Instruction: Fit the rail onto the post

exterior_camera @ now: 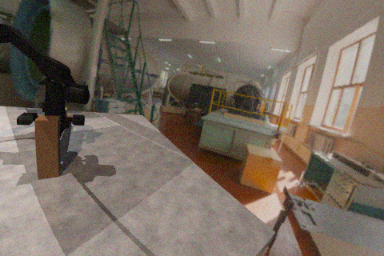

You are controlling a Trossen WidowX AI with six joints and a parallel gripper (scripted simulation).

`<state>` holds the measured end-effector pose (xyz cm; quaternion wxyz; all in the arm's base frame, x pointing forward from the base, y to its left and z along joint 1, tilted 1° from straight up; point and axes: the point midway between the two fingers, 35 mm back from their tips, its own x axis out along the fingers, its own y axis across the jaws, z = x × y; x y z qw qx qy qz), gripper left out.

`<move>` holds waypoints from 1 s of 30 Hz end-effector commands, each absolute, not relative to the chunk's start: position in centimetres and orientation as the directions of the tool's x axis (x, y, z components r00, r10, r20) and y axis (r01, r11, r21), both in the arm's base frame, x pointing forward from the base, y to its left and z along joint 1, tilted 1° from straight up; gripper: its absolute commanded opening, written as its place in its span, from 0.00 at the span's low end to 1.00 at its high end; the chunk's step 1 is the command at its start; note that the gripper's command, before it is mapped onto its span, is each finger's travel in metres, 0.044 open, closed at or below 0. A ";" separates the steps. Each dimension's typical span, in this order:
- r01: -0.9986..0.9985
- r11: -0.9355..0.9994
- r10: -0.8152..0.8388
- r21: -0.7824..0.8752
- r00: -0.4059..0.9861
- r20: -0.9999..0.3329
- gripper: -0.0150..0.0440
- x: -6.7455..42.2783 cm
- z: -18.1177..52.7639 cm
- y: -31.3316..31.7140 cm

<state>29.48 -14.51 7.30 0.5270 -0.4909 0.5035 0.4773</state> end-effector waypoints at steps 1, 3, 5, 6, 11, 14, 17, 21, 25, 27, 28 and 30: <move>-0.997 0.063 0.005 -0.040 0.040 -0.999 0.25 29.6 7.4 -14.8; -0.997 0.063 0.005 -0.040 0.040 -0.999 0.25 29.6 7.4 -14.9; -0.997 0.063 0.005 -0.040 0.040 -0.999 0.25 29.6 7.4 -14.9; -0.997 0.063 0.005 -0.040 0.040 -0.999 0.25 29.6 7.4 -15.0; -0.997 0.063 0.005 -0.040 0.040 -0.999 0.25 29.6 7.3 -15.1; -0.997 0.063 0.005 -0.040 0.040 -0.999 0.25 29.6 7.3 -15.2; -0.997 0.063 0.005 -0.040 0.040 -0.999 0.25 29.6 7.4 -15.3; -0.997 0.063 0.005 -0.040 0.040 -0.999 0.25 29.6 7.4 -15.4; -0.997 0.063 0.004 -0.040 0.040 -0.999 0.25 29.6 7.4 -15.6; -0.997 0.063 0.004 -0.040 0.040 -0.999 0.25 29.6 7.5 -15.6; -0.997 0.063 0.004 -0.040 0.040 -0.999 0.25 29.6 7.5 -15.7; -0.997 0.063 0.004 -0.040 0.040 -0.999 0.25 29.6 7.5 -15.7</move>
